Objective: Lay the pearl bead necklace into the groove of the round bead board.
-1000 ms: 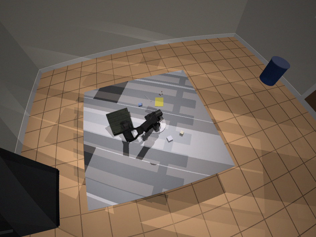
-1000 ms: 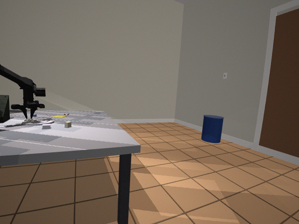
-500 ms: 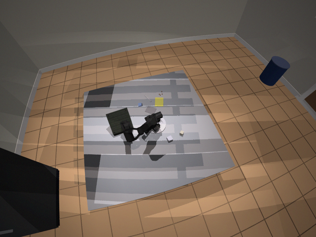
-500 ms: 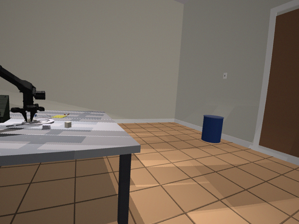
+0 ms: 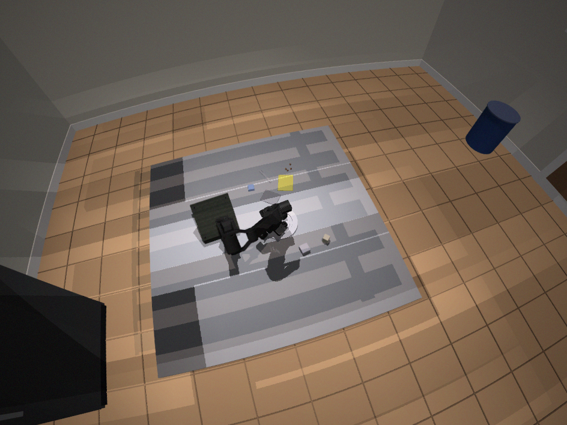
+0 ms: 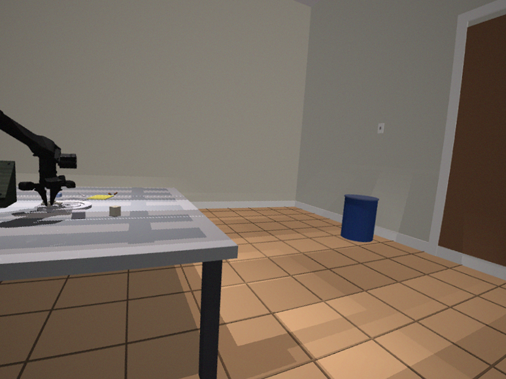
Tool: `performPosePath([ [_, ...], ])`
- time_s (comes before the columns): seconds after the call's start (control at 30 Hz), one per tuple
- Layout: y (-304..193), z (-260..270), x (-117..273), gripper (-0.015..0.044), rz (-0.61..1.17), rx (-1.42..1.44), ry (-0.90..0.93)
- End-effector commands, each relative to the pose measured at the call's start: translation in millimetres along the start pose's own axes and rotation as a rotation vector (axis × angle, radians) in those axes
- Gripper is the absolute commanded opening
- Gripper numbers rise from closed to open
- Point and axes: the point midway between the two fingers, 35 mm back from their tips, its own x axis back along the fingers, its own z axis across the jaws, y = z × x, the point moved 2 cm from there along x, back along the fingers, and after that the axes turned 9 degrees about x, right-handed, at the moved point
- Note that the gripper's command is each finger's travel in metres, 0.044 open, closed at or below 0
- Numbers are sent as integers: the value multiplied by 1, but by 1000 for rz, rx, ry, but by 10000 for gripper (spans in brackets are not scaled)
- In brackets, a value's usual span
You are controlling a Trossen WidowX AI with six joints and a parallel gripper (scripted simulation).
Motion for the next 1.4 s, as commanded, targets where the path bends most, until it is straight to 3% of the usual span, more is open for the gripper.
performPosePath([
  [0.0, 0, 0, 0, 0, 0, -1, 0],
  [1.37, 5, 1, 10, 0, -5, 7, -3],
])
